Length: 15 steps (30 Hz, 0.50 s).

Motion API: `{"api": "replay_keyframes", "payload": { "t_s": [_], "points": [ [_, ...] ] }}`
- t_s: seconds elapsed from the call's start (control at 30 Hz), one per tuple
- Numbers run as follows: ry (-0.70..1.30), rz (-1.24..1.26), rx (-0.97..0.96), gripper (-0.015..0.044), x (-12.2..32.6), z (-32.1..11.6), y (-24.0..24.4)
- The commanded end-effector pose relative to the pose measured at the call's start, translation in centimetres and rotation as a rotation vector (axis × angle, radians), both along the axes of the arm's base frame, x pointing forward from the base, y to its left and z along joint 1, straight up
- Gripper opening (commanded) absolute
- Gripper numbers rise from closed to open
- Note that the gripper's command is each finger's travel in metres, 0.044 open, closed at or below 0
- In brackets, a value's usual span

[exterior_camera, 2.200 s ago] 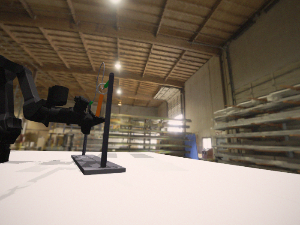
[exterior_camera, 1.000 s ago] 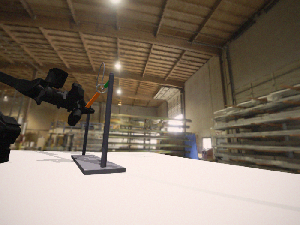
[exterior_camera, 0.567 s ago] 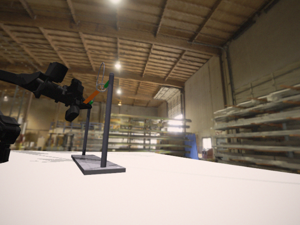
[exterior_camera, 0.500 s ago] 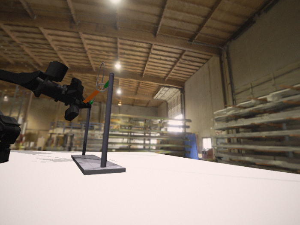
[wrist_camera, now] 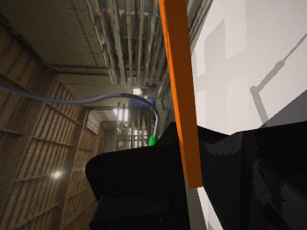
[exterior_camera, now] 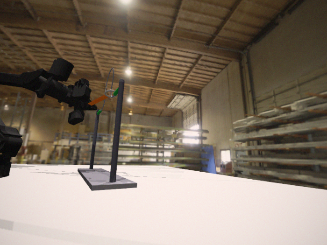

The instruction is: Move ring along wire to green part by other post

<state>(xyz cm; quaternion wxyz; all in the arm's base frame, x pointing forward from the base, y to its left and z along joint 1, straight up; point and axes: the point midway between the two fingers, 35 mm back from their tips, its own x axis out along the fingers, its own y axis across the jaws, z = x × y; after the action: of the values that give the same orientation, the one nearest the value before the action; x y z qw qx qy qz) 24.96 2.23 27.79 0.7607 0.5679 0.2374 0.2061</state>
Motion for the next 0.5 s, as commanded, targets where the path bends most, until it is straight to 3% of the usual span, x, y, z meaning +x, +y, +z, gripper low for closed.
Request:
{"api": "replay_keyframes", "payload": {
  "t_s": [0.0, 0.47],
  "points": [
    [-0.005, 0.009, 0.031, -0.015, -0.1, 1.1, 0.2],
    [0.014, 0.01, 0.155, -0.015, -0.2, 3.0, 0.5]
  ]
}}
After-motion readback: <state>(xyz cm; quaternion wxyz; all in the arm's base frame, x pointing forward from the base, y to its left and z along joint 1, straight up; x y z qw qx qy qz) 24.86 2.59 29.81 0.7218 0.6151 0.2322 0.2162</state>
